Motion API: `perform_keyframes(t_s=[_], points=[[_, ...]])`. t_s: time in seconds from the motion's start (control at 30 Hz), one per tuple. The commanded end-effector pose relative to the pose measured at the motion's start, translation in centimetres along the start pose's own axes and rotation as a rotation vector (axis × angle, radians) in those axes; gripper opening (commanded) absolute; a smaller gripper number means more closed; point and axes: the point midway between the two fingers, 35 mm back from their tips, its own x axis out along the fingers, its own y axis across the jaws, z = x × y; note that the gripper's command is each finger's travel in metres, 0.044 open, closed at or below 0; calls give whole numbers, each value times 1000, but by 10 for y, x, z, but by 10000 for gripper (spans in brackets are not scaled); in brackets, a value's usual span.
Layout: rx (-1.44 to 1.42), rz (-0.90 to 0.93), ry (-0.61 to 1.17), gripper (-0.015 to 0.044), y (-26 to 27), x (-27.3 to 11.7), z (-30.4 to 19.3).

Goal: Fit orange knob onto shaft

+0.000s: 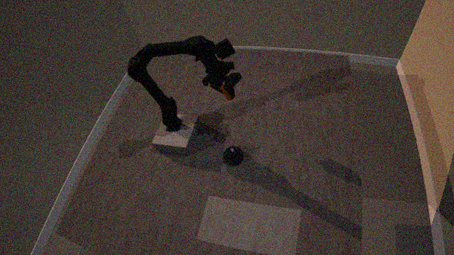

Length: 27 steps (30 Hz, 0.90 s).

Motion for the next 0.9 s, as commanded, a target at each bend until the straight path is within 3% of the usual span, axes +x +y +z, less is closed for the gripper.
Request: perform_keyframes(t_s=[0.0,0.4,0.87], points=[[-1,80,-5,0,-1,6,1],[-2,374,-5,0,1,33,1],[2,389,-9,0,17,92,9]])
